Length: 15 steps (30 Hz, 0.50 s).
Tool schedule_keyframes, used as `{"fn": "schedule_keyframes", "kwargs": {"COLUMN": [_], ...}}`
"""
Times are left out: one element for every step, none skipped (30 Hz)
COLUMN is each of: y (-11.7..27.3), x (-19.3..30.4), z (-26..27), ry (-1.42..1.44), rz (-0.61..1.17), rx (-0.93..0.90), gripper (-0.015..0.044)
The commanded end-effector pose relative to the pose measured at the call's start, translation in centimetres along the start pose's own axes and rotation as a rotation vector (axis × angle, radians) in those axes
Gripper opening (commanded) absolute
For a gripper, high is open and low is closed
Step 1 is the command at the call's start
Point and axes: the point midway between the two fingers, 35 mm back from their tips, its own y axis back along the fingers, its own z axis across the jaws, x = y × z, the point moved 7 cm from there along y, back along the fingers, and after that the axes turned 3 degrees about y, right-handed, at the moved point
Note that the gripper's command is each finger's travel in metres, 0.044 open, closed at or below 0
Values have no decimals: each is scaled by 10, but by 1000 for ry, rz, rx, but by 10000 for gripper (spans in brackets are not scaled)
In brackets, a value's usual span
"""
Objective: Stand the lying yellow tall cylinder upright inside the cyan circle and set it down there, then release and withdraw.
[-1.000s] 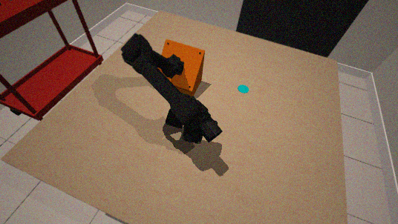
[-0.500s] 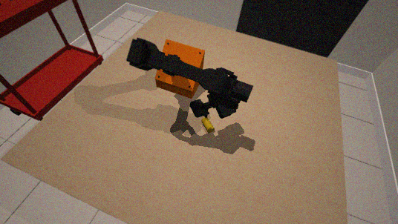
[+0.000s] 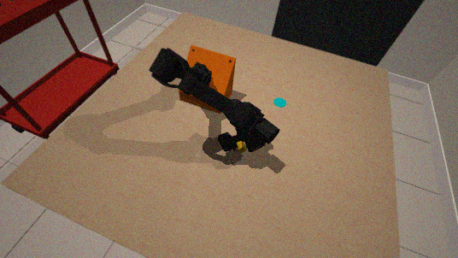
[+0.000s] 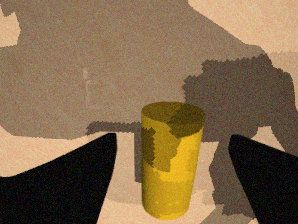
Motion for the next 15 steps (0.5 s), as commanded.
{"fn": "schedule_keyframes", "kwargs": {"y": [-5,-5,-5,-5,-5,-5,-5,-5,-5,-5,-5,-5,-5,-3,-1], "x": [-1,-1,-1,-1,-1,-1,-1,-1,-1,-1,-1,-1,-1,-2,-2], "z": [0,0,0,0,0,0,0,0,0,0,0,0,1,1,1], "ry": [3,3,3,3,3,3,3,3,3,3,3,3,3,3,2], "rz": [-20,-20,-20,-20,-20,-20,-20,-20,-20,-20,-20,-20,-20,-20,-19], "rx": [-11,-11,-11,-11,-11,-11,-11,-11,-11,-11,-11,-11,-11,-12,-13], "gripper": [309,283,257,231,204,178,152,126,105,105,105,105,105,105,105]}}
